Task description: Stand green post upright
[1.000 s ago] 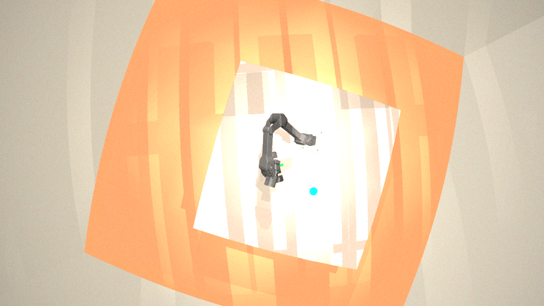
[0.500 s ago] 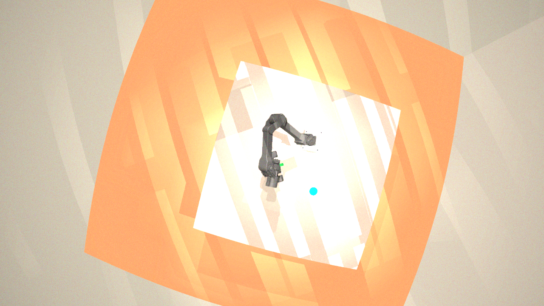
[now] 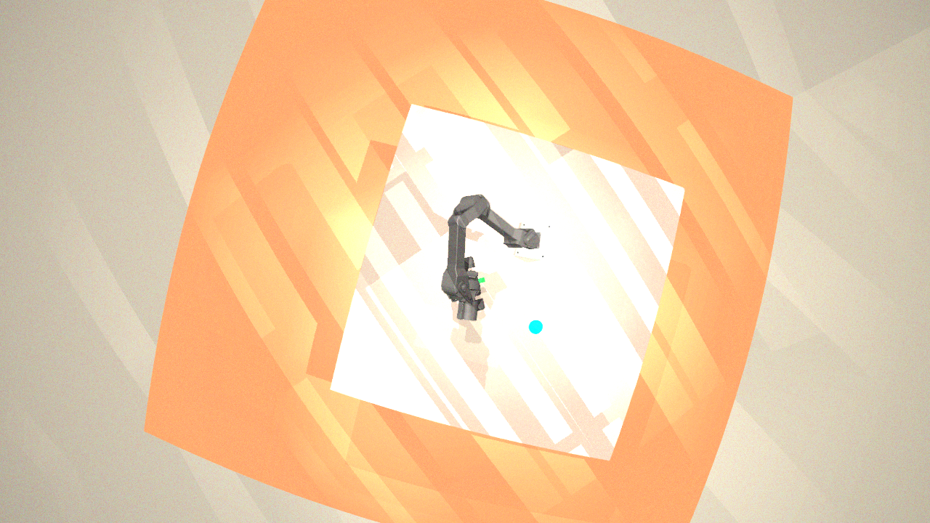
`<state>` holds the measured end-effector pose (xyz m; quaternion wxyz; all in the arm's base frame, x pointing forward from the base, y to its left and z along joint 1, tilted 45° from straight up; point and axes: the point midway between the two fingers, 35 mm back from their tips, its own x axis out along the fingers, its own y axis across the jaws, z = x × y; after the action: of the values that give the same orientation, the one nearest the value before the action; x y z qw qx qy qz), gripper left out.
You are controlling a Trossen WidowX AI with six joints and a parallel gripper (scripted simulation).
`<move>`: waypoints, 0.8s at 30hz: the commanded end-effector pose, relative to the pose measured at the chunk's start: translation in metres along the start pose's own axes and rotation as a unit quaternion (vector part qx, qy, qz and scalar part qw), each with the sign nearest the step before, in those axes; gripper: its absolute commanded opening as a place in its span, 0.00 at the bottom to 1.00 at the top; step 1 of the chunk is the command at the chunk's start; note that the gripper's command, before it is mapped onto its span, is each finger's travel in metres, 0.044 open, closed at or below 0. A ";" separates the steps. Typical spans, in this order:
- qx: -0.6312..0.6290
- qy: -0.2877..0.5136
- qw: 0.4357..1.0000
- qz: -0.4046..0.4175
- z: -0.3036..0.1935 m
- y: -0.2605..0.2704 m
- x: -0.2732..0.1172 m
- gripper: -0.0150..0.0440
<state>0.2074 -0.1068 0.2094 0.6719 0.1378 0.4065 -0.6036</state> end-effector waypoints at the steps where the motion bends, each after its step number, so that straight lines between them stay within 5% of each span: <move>1: 0.004 -0.004 1.000 -0.002 0.002 -0.002 -0.004 0.29; 24: -0.191 0.003 0.982 0.006 -0.011 0.053 -0.014 0.29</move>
<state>0.2461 -0.0822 0.1996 0.6876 0.0278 0.4991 -0.5267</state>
